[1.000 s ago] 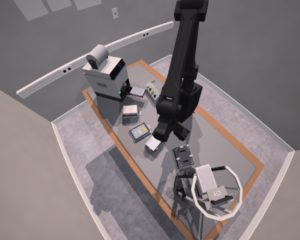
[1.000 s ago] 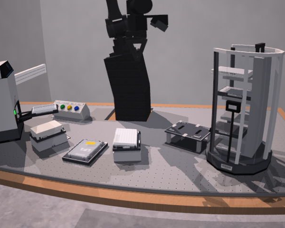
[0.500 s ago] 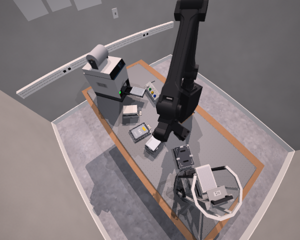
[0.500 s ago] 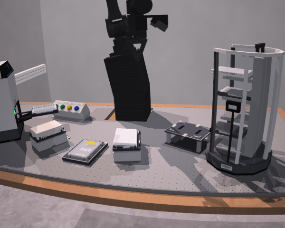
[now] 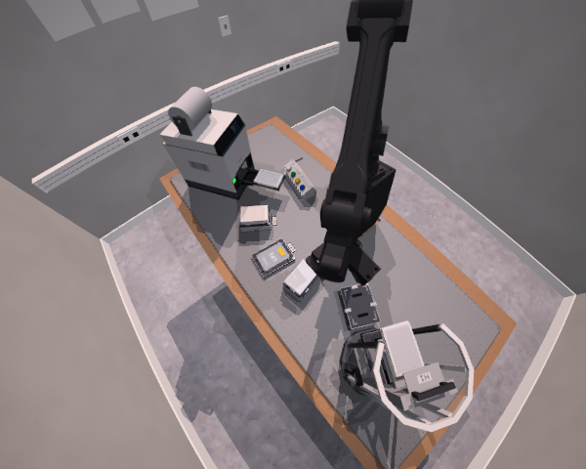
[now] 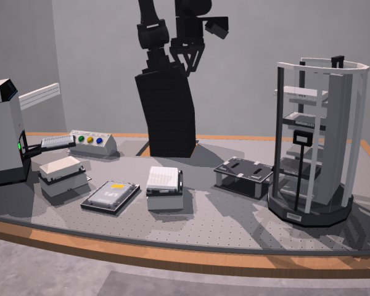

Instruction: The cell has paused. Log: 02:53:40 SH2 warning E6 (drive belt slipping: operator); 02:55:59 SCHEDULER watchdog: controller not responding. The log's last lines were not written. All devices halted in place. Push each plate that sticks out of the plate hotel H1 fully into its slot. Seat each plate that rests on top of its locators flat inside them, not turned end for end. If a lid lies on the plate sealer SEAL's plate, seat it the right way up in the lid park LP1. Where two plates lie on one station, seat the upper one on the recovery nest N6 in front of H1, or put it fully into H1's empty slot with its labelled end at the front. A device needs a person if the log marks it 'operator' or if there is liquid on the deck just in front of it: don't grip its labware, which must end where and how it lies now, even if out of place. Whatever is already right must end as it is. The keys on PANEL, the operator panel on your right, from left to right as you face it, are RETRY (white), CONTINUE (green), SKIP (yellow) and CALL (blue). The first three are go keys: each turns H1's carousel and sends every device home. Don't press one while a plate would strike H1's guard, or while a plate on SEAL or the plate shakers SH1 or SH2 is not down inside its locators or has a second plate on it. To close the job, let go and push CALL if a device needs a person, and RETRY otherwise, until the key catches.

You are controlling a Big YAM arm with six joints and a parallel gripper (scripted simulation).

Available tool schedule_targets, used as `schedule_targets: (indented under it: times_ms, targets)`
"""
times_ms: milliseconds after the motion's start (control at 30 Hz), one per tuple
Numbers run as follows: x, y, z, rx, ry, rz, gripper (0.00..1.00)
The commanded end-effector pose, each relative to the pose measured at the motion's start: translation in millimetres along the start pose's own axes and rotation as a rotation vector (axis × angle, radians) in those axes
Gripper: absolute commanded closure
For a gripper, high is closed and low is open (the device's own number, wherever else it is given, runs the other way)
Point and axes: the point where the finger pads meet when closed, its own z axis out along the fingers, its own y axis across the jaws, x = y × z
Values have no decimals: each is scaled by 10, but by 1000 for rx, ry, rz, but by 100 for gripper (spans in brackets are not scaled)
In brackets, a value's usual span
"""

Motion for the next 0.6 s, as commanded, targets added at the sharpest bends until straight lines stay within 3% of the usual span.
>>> schedule_targets:
  times_ms: [0,567]
  targets:
    - [-225,-138,-95,26,-10,154,0]
    - [-697,84,-92,19,-16,653,0]
